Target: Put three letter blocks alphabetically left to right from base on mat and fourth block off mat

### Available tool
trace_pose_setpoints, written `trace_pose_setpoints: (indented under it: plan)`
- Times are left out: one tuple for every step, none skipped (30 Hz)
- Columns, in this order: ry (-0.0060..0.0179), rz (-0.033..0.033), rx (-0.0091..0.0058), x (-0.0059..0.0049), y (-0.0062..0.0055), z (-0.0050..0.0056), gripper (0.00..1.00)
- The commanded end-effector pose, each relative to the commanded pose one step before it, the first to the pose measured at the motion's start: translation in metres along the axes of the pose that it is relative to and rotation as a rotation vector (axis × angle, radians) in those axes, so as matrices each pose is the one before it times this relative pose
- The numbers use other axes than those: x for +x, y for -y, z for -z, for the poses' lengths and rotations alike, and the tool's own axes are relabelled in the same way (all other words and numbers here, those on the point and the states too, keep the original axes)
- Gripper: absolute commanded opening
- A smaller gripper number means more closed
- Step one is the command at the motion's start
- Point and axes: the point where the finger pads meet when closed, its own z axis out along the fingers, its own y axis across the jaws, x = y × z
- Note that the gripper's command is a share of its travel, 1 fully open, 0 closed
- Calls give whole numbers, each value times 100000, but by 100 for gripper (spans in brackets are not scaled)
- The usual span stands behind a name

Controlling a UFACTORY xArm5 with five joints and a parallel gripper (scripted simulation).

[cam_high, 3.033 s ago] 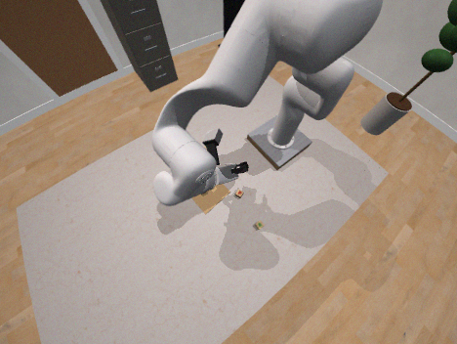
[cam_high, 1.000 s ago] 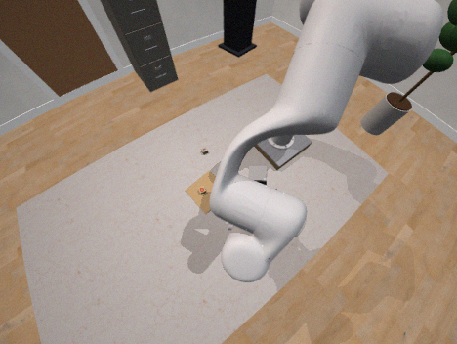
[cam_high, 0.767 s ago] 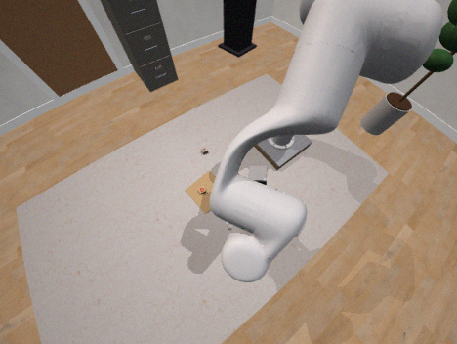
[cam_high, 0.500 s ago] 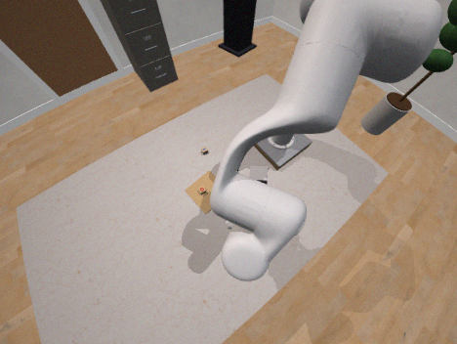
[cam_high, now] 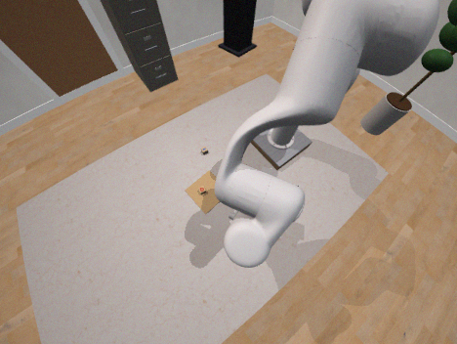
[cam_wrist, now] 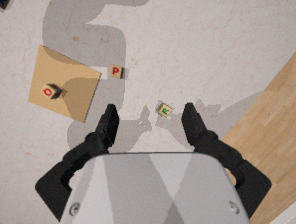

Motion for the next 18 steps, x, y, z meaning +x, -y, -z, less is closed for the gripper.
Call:
trace_pose_setpoints:
  plan:
    - [5034, -10470, 80, -389, 162, -248, 100]
    - [0, 0, 0, 0, 0, 0, 100]
    - [2257, -5797, -157, -175, 74, -216, 100]
    - [1036, -2672, -114, -78, 30, -98, 100]
    - [704, -1821, -92, -52, 19, -67, 100]
    - [815, -2112, -122, -59, 21, -77, 100]
    - [881, -2292, -150, -63, 22, -82, 100]
    - [888, -2319, -172, -62, 21, -82, 100]
    - [875, -2297, -189, -60, 20, -81, 100]
    - [871, -2297, -208, -59, 19, -80, 100]
    - [882, -2340, -231, -58, 19, -80, 100]
    - [863, -2303, -246, -56, 17, -78, 100]
    - [863, -2318, -266, -55, 17, -78, 100]
    - [843, -2280, -280, -52, 16, -76, 100]
    - [857, -2335, -305, -52, 16, -76, 100]
    - [837, -2298, -319, -50, 15, -74, 100]
    - [800, -2217, -324, -47, 14, -71, 100]
    - [0, 0, 0, 0, 0, 0, 100]
